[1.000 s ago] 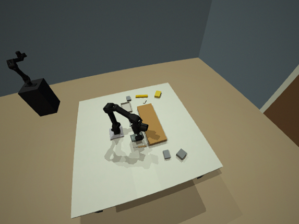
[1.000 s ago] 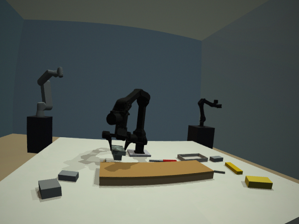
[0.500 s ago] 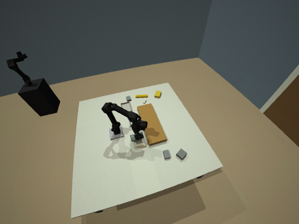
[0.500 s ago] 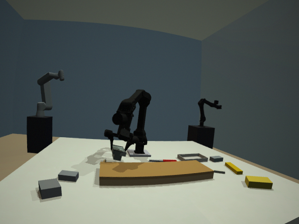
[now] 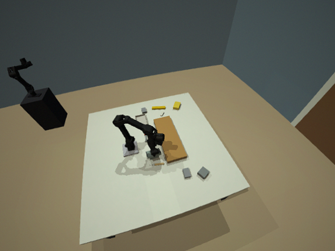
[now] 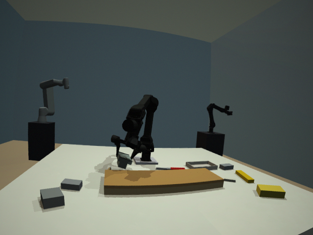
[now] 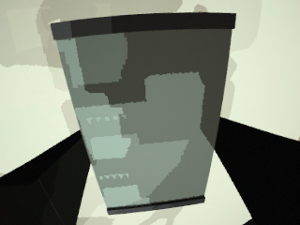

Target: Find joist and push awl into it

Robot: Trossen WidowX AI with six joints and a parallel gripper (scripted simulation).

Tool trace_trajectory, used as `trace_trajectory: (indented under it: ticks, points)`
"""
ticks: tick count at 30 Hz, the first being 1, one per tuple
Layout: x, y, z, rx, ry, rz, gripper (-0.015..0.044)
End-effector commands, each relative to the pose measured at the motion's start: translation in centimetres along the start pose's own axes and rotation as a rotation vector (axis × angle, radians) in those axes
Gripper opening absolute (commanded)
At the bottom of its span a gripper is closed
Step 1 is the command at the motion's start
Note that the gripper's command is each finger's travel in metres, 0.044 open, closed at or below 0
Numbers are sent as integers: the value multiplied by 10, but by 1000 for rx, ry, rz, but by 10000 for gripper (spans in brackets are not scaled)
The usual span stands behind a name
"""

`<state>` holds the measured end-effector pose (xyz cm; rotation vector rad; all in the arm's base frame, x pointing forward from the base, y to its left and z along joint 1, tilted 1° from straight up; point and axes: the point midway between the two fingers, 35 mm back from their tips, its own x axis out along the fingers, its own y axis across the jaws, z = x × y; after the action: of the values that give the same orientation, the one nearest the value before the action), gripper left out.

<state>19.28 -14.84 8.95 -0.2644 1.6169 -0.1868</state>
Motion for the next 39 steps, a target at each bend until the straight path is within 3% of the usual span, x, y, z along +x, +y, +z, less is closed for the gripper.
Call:
trace_trajectory:
  ticks: [1,39]
  points:
    - [0,0,0,7,3,-39,0]
    - [1,7,0,32,-1,-301,0]
